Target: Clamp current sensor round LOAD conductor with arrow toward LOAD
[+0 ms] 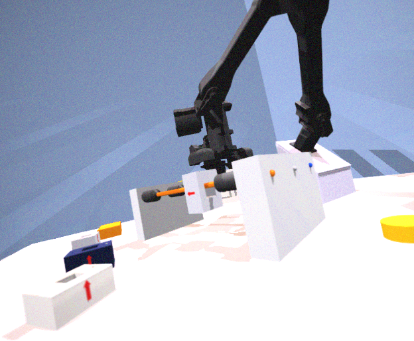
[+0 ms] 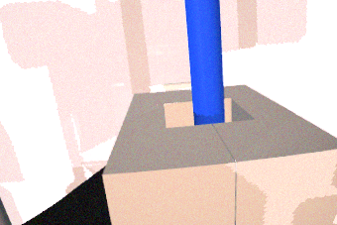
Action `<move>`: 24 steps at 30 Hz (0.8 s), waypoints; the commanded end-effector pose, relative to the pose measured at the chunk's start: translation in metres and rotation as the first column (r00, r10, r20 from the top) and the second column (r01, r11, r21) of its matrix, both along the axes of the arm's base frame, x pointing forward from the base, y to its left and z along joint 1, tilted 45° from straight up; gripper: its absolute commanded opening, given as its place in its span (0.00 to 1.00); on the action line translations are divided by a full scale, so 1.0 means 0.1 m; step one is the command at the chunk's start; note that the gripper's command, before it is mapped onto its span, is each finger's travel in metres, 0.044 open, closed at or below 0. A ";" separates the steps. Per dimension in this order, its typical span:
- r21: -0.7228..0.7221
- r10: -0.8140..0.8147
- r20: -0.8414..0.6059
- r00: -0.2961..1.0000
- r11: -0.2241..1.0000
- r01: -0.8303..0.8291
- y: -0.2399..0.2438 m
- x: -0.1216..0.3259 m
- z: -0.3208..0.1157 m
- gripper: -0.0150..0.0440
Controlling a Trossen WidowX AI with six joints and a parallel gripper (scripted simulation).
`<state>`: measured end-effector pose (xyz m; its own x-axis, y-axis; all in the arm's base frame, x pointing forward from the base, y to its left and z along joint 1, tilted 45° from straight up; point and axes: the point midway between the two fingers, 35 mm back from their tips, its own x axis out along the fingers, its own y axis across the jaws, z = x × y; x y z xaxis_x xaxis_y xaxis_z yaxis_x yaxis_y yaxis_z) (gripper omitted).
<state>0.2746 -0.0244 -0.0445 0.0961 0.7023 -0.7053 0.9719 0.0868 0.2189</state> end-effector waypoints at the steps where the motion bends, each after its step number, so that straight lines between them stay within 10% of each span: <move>1: -0.003 0.003 0.005 1.000 1.000 -0.003 -0.01 -0.01 0.00 0.25; 8: -0.002 0.002 0.003 1.000 1.000 -0.002 0.03 0.00 -0.04 0.25; 18: -0.004 0.003 0.003 1.000 1.000 -0.003 0.00 -0.01 -0.02 0.69; 24: -0.004 0.003 0.003 1.000 1.000 -0.003 0.00 -0.01 -0.02 0.69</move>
